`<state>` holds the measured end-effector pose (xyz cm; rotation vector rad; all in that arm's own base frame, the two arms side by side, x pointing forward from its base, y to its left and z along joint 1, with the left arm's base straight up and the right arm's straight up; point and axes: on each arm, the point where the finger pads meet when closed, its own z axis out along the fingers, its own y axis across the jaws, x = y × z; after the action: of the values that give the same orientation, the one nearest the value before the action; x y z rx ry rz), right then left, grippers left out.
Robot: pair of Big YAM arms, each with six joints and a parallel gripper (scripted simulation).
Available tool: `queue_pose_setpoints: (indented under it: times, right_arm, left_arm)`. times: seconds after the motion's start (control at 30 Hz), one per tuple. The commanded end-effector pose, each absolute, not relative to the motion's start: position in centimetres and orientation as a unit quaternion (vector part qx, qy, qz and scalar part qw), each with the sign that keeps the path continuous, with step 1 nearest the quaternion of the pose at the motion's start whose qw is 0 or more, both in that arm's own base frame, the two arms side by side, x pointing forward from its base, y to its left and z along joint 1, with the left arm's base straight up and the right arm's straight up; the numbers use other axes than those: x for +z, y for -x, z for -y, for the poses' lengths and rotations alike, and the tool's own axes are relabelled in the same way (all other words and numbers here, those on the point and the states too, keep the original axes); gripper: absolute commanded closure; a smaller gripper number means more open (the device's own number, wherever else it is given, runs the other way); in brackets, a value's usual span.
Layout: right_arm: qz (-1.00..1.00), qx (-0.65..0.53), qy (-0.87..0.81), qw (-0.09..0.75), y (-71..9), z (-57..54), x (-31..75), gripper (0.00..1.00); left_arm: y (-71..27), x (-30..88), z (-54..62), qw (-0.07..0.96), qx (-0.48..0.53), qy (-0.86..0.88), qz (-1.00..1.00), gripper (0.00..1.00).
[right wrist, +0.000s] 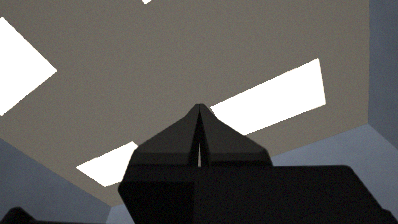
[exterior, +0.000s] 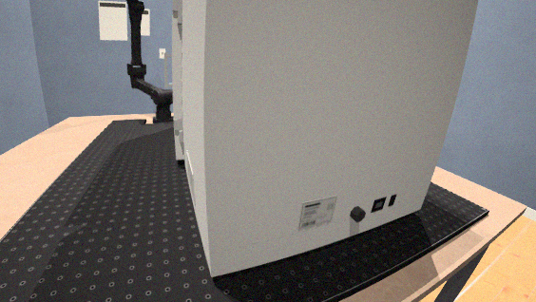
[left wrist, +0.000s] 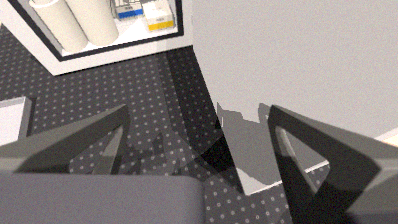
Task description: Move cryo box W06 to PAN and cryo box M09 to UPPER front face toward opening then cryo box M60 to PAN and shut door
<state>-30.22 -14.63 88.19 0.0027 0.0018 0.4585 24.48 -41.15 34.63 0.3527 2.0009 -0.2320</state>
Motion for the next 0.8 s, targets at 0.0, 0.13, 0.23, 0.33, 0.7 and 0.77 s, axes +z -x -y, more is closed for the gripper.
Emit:
queue_pose_setpoints:
  times: [0.0, 0.13, 0.23, 0.33, 0.7, 0.77]
  right_arm:
    - [-0.016, 0.222, 0.004, 0.975, 28.9, 13.9, 88.5, 1.0]
    - [-0.016, 0.222, 0.004, 0.975, 28.9, 13.9, 88.5, 1.0]
    - [-0.016, 0.222, 0.004, 0.975, 28.9, 13.9, 88.5, 1.0]
    - [-0.016, 0.222, 0.004, 0.975, 28.9, 13.9, 88.5, 1.0]
    - [-0.016, 0.222, 0.004, 0.975, 28.9, 13.9, 88.5, 1.0]
    - [-0.016, 0.222, 0.004, 0.975, 28.9, 13.9, 88.5, 1.0]
  left_arm:
    - [-25.3, 36.8, 40.1, 0.537, -0.113, -0.15, -0.823, 0.0]
    - [-25.7, 36.7, 39.1, 0.536, -0.12, -0.161, -0.82, 0.0]
    - [-25.8, 36.7, 38.8, 0.536, -0.121, -0.164, -0.819, 0.0]
    - [-26.2, 36.7, 38.1, 0.535, -0.126, -0.172, -0.817, 0.0]
    - [-27.5, 36.7, 35.4, 0.533, -0.142, -0.201, -0.81, 0.0]
    - [-27.6, 36.7, 35.1, 0.533, -0.143, -0.203, -0.809, 0.0]
